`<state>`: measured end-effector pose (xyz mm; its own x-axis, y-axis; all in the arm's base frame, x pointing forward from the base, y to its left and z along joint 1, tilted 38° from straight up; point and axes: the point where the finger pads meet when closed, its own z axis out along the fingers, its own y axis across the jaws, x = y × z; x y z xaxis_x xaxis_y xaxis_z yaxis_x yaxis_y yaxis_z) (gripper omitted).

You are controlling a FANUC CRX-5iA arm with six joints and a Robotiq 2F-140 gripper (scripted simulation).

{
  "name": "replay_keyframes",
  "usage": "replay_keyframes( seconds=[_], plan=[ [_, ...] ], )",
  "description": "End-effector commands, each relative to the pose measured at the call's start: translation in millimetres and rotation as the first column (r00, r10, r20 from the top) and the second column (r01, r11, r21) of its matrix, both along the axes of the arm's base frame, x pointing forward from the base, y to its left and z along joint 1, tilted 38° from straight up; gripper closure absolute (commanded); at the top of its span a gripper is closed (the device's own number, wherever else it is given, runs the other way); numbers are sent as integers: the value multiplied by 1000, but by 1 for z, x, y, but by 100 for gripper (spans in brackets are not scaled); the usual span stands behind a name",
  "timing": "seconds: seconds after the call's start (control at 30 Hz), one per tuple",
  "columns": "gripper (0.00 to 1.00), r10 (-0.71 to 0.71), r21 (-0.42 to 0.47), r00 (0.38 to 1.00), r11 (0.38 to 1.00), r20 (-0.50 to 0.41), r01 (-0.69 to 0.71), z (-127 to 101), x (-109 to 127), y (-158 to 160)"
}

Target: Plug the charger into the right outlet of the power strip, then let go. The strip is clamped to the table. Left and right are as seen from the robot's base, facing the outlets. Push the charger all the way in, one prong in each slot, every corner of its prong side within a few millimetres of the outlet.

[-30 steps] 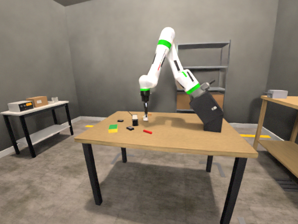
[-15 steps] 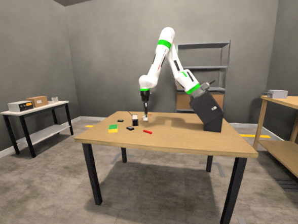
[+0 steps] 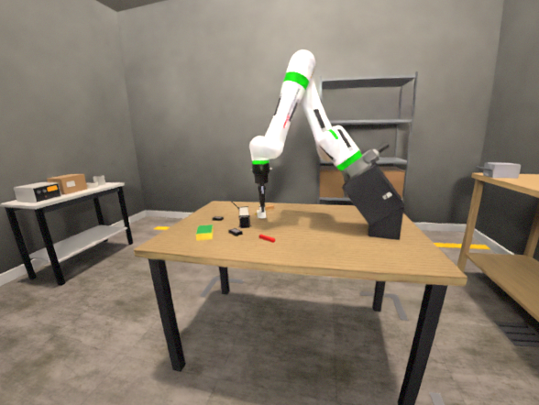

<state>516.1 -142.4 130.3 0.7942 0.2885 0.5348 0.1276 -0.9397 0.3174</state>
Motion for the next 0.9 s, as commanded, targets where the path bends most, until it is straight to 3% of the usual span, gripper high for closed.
replay_keyframes(
  seconds=[0.0,0.87],
  plan=[
    [90,0,0,1000,1000,1,0,3,3,1],
    [90,0,0,1000,1000,1,0,15,22,8]
  ],
)
